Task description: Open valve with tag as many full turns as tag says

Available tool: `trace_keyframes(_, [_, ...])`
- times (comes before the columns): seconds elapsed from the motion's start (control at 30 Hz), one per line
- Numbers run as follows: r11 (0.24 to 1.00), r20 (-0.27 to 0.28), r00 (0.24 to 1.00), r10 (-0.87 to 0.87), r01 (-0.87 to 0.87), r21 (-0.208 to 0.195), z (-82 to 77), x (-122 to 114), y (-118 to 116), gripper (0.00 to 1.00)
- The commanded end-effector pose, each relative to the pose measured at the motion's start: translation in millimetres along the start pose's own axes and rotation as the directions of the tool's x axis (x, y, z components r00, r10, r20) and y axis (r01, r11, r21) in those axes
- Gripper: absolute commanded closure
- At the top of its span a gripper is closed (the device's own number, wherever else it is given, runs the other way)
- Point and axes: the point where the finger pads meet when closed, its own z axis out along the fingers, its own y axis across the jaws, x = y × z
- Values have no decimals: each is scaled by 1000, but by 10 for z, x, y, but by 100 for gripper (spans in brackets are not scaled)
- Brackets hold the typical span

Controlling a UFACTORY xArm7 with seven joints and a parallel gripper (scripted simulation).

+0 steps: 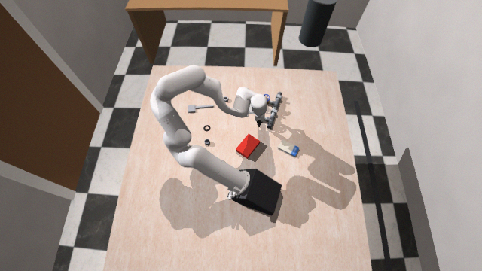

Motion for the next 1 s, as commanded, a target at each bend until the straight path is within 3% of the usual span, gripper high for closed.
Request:
trace_keyframes(0.0, [1000,5,1000,-1,1,-5,-22,-21,18,0])
trace_keyframes(0.73, [1000,5,1000,2,-2,-5,-22,-21,18,0])
trace_keyframes(0.97, [997,4,997,81,-81,-6,-22,-21,18,0])
